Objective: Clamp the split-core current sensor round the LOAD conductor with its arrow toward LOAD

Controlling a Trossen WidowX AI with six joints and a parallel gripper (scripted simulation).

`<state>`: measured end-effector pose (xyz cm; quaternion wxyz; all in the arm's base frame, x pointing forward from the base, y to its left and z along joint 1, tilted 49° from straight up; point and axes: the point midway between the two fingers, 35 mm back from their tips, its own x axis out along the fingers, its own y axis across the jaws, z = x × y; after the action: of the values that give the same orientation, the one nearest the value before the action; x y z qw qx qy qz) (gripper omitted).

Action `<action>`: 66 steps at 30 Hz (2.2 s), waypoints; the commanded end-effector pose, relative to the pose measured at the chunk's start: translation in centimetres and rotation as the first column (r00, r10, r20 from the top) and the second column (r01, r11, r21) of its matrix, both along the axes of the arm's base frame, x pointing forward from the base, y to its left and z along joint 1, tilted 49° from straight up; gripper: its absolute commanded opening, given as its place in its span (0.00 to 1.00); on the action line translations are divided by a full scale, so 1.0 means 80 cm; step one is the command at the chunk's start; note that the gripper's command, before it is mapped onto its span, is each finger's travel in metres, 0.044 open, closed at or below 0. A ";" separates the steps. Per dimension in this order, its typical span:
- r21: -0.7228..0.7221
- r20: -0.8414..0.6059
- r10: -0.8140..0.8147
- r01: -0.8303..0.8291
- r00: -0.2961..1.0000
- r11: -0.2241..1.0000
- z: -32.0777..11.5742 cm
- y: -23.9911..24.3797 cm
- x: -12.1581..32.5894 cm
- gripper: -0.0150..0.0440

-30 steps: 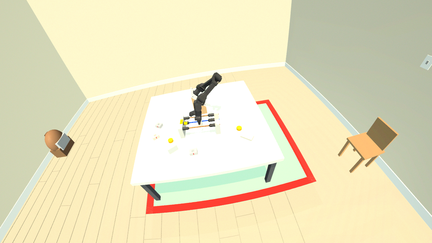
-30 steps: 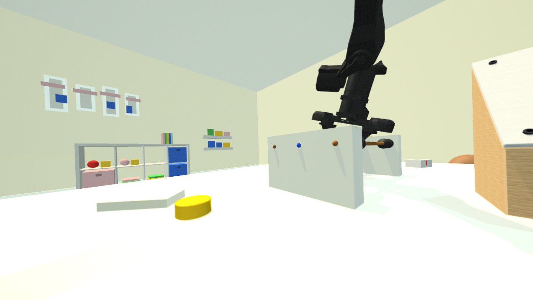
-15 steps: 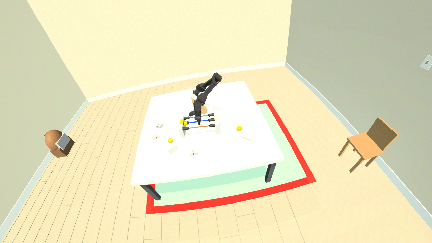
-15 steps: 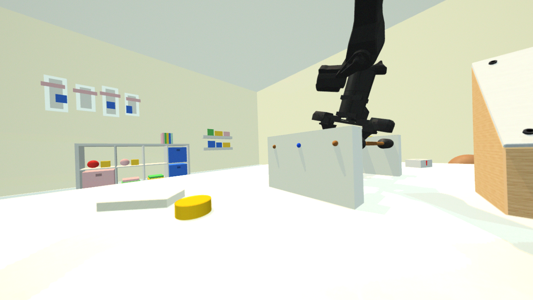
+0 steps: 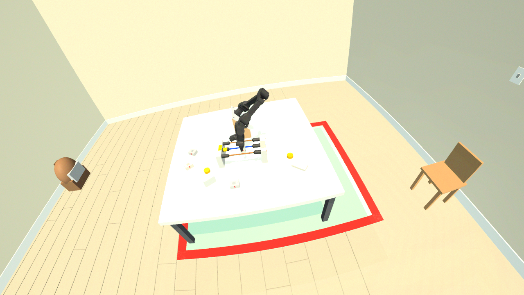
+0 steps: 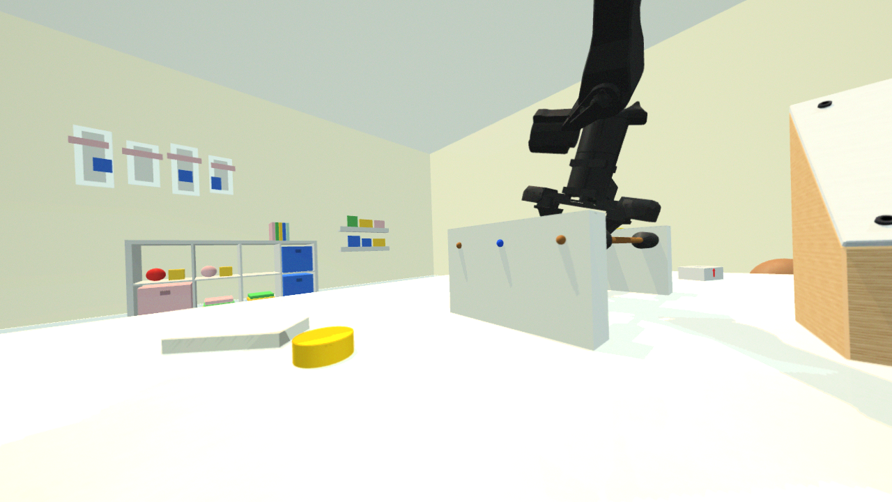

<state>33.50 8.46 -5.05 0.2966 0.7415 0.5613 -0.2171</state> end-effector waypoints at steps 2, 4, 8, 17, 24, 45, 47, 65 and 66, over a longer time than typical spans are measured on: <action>0.000 -0.001 0.001 -0.001 1.000 1.000 0.000 0.000 0.000 0.70; 0.000 -0.001 0.001 -0.001 1.000 1.000 0.000 0.000 0.000 0.70; 0.000 0.000 0.000 0.000 1.000 1.000 0.000 0.000 0.000 0.68; 0.000 0.000 0.000 0.000 1.000 1.000 0.000 0.000 0.000 0.58; 0.000 0.000 0.000 0.000 1.000 1.000 0.000 0.000 0.000 0.50; -0.002 -0.026 0.013 -0.013 1.000 1.000 -0.001 -0.001 -0.002 0.25; -0.003 -0.022 0.017 -0.017 1.000 1.000 0.000 -0.001 -0.002 0.25; -0.004 -0.012 0.018 -0.018 1.000 1.000 0.000 0.000 0.001 0.39; -0.004 -0.012 0.018 -0.018 1.000 1.000 0.000 0.000 0.001 0.43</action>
<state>33.61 8.47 -5.04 0.2969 0.7347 0.5689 -0.2198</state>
